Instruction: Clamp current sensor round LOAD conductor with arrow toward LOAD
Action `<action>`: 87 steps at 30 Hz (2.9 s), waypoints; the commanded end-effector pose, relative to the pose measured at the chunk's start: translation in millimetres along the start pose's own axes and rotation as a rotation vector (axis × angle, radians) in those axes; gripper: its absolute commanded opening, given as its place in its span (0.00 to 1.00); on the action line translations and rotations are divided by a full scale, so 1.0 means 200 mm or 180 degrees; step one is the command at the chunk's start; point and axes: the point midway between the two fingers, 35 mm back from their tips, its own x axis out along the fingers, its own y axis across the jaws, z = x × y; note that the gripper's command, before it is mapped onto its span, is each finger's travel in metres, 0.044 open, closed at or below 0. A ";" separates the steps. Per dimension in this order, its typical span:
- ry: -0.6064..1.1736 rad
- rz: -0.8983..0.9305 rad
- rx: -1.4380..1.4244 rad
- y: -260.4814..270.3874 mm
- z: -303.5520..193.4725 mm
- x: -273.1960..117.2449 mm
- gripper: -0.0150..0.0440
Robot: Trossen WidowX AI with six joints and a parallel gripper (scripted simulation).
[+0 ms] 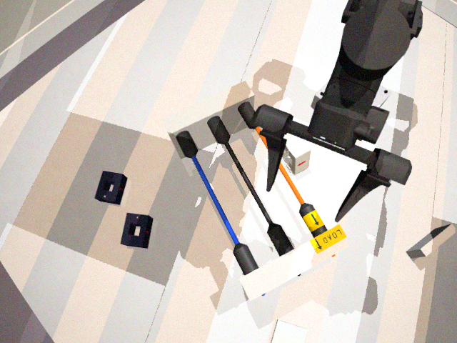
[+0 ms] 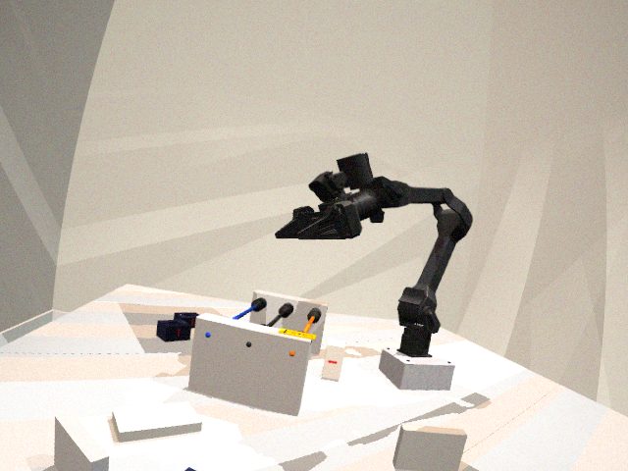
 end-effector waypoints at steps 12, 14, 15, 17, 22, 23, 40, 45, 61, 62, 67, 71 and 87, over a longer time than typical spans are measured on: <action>0.2128 0.0264 -0.0562 0.32 -0.36 0.05 1.00; 0.2128 0.0264 -0.0562 0.32 -0.36 0.05 1.00; 0.2128 0.0264 -0.0562 0.32 -0.36 0.05 1.00; 0.2128 0.0264 -0.0562 0.32 -0.36 0.05 1.00; 0.2128 0.0264 -0.0562 0.32 -0.36 0.05 1.00; 0.2128 0.0264 -0.0562 0.32 -0.36 0.05 1.00; 0.2521 -0.0187 0.0098 0.08 -0.56 -0.02 1.00; 0.3020 -0.0855 0.1093 -0.18 -0.85 -0.20 1.00; 0.3241 -0.1189 0.1599 -0.26 -1.03 -0.28 1.00; 0.3241 -0.1189 0.1598 -0.26 -1.03 -0.28 1.00; 0.3241 -0.1189 0.1598 -0.27 -1.07 -0.26 1.00; 0.3240 -0.1189 0.1598 -0.27 -1.10 -0.24 1.00; 0.3241 -0.1189 0.1598 -0.28 -1.21 -0.18 1.00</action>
